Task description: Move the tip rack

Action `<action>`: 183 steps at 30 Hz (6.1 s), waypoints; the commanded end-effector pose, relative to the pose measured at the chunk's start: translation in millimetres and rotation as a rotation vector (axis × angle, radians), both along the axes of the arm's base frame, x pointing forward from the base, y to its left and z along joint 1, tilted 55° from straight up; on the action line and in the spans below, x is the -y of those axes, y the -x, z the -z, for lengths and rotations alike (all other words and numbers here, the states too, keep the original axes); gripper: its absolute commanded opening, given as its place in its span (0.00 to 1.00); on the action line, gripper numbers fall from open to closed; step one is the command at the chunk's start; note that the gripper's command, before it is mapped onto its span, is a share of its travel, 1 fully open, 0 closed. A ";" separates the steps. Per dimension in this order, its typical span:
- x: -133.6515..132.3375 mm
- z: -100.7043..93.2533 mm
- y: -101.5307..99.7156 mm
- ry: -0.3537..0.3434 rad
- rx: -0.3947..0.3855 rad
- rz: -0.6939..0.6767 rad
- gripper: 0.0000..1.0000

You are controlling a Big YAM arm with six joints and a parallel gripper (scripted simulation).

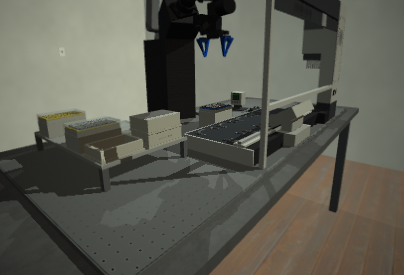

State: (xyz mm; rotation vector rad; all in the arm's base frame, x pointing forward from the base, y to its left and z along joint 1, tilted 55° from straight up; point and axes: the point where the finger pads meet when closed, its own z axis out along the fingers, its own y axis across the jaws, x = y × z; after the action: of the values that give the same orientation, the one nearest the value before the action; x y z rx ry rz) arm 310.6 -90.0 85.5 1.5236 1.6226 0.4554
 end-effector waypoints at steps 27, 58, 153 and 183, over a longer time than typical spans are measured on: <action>-11.9 -17.9 26.4 -0.014 -0.011 0.001 1.00; -9.3 -25.9 24.0 0.000 0.014 0.002 1.00; -15.3 -22.8 24.1 1.215 -0.422 -0.892 1.00; -15.3 -19.8 26.4 1.572 -0.555 -1.159 1.00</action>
State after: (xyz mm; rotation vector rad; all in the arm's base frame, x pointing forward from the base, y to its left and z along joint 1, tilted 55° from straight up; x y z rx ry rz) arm 282.9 -71.7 99.8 -0.5115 2.2064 -0.6288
